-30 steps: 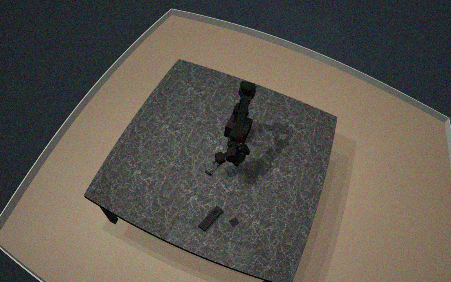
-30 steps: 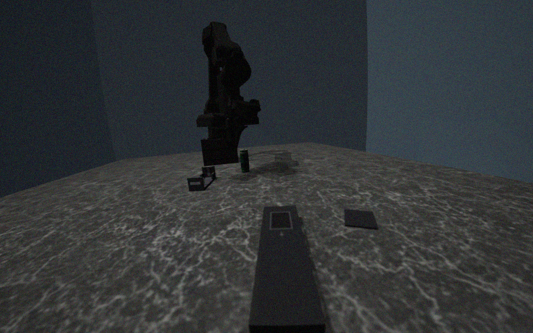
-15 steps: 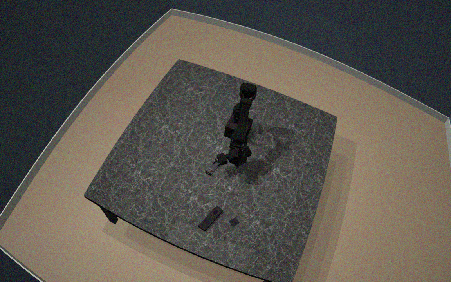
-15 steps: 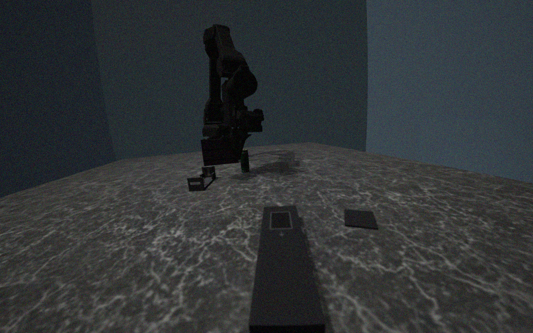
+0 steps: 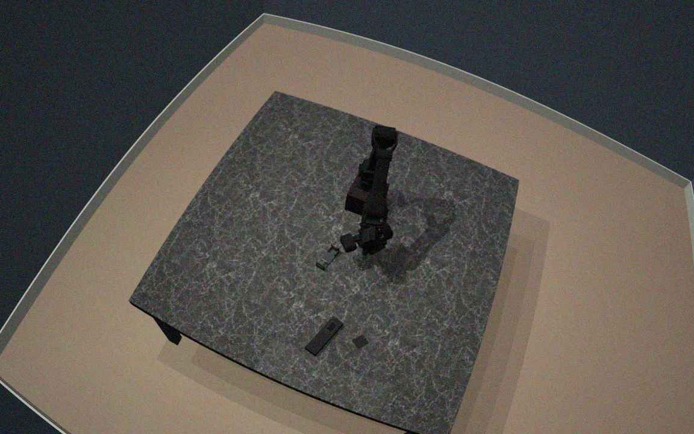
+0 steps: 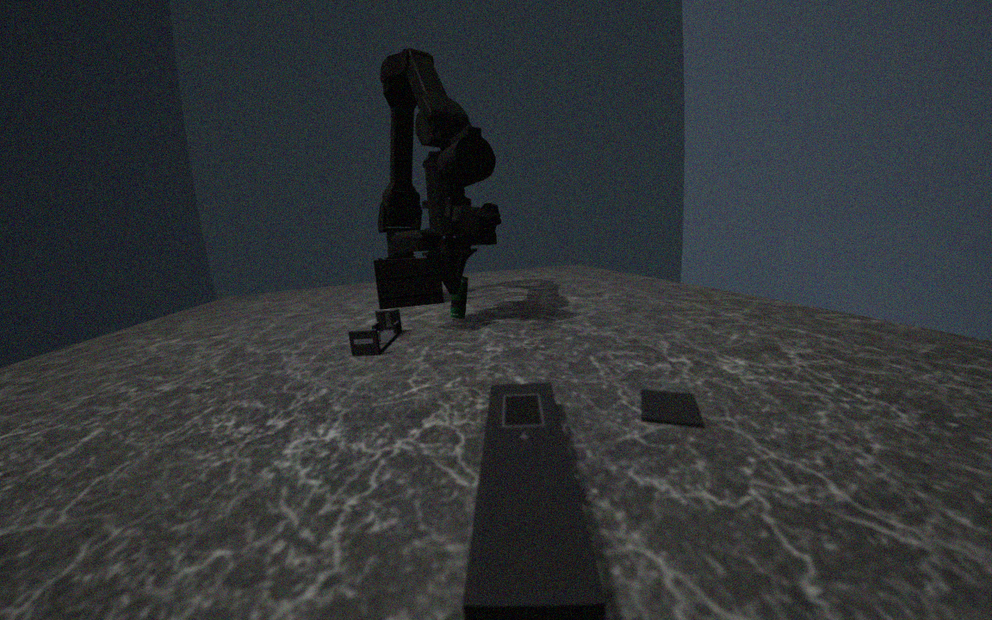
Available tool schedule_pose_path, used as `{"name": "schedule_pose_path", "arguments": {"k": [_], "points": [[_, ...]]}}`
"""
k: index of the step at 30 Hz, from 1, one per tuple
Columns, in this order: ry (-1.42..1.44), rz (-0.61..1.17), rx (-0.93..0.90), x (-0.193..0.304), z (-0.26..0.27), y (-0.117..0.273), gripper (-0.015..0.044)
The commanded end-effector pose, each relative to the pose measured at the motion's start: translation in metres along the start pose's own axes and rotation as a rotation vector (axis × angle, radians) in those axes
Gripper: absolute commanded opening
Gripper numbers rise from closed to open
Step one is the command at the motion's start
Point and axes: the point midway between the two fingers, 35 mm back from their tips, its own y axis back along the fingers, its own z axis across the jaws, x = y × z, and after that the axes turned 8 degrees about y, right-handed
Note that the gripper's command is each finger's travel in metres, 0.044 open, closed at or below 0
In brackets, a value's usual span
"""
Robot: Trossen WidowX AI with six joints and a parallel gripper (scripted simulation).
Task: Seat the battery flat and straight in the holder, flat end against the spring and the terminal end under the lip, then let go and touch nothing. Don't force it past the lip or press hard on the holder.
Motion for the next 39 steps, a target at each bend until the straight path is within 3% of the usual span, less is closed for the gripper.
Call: {"name": "schedule_pose_path", "arguments": {"k": [1,15,25,36,39], "points": [[-0.003,-0.001,-0.007,0.000,0.007,-0.001,0.0000],[-0.003,-0.001,-0.009,-0.001,0.030,-0.001,0.0000],[-0.003,-0.001,-0.009,-0.002,0.031,0.078,0.0000],[-0.002,-0.004,-0.001,-0.002,0.030,0.079,0.0000],[-0.139,-0.003,-0.002,-0.003,0.031,0.072,0.0079]]}}
